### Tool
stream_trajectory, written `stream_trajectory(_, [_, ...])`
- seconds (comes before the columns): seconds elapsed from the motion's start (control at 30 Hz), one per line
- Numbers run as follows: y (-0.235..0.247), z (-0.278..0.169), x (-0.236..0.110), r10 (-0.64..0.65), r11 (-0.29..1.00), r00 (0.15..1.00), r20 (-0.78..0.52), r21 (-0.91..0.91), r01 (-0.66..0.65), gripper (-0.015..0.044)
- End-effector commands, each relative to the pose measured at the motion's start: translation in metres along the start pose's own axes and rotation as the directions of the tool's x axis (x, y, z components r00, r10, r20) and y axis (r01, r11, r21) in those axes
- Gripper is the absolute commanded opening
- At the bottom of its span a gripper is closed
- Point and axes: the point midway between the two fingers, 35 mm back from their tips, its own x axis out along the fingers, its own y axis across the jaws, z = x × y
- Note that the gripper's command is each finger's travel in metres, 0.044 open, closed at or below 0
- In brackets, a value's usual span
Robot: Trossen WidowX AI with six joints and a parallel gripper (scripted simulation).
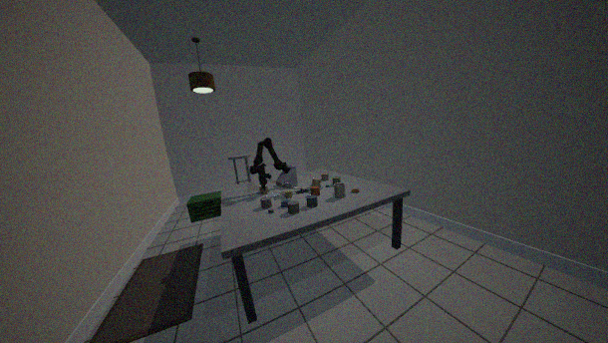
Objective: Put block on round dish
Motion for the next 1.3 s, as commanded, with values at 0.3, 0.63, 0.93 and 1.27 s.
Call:
stream_trajectory(0.3, [0.000, 0.000, 0.000, 0.000, 1.000, 1.000, -0.002, 0.001, 0.000, 0.0289])
stream_trajectory(0.63, [0.000, 0.001, -0.051, 0.002, 1.000, 1.000, 0.009, -0.003, -0.002, 0.0440])
stream_trajectory(0.93, [-0.025, 0.018, -0.050, 0.010, 0.999, 0.998, 0.061, 0.051, -0.013, 0.0309])
stream_trajectory(1.27, [-0.092, 0.082, -0.055, 0.046, 0.984, 0.992, 0.115, 0.166, -0.064, 0.0260])
